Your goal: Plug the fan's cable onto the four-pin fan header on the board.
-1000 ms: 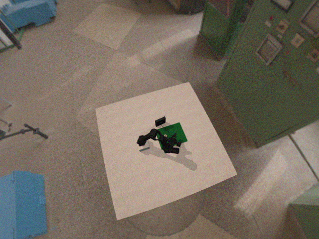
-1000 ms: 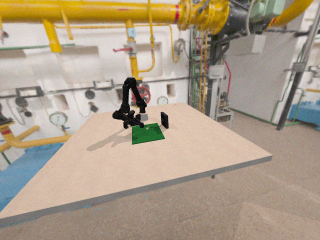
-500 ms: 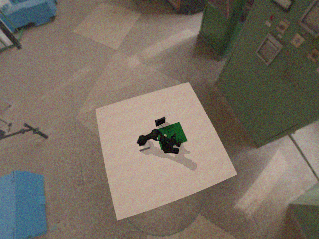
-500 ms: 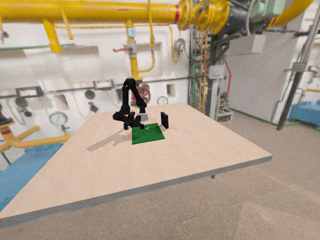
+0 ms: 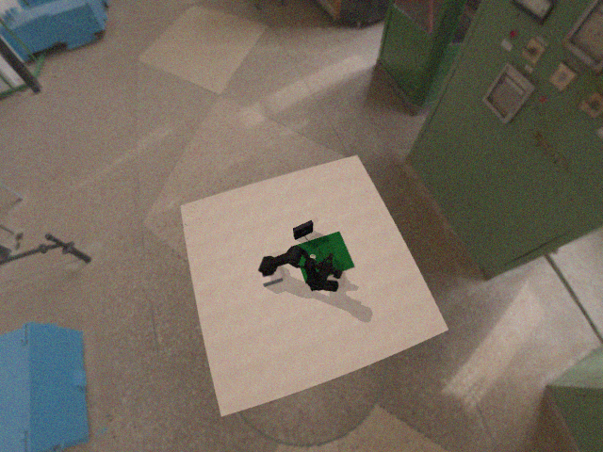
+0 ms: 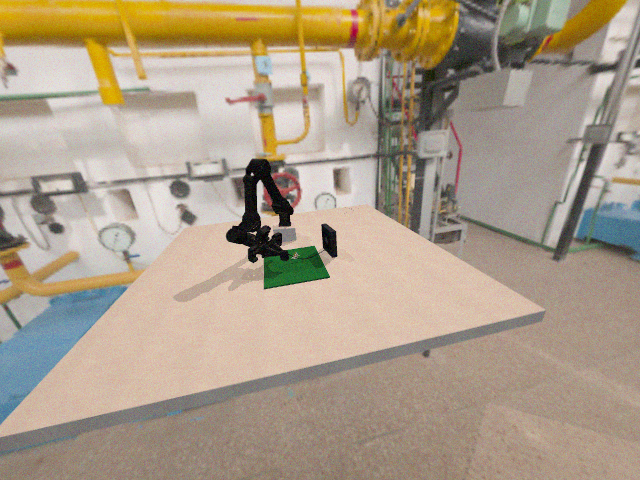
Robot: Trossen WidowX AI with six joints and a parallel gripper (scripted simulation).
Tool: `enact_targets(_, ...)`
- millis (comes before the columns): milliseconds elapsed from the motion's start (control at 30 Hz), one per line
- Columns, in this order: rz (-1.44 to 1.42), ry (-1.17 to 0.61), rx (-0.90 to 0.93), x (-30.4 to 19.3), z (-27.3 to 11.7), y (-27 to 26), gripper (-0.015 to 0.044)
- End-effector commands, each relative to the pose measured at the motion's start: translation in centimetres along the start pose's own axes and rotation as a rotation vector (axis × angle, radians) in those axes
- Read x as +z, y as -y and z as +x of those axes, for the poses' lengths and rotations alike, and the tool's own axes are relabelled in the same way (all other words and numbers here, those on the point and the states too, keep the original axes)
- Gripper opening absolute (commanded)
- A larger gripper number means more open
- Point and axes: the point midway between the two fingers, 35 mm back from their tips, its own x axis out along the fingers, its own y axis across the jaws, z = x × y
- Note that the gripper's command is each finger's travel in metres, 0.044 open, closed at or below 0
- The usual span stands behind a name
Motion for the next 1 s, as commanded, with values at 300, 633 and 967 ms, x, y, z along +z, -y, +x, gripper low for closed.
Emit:
enact_targets(300,0.007,0.000,0.001,-1.2,0.2,-0.1,0.0000)
enact_targets(633,0.007,0.001,0.001,-1.9,0.4,-0.1,0.0000)
enact_targets(967,0.007,0.001,0.001,-2.7,0.5,-0.1,0.0000)
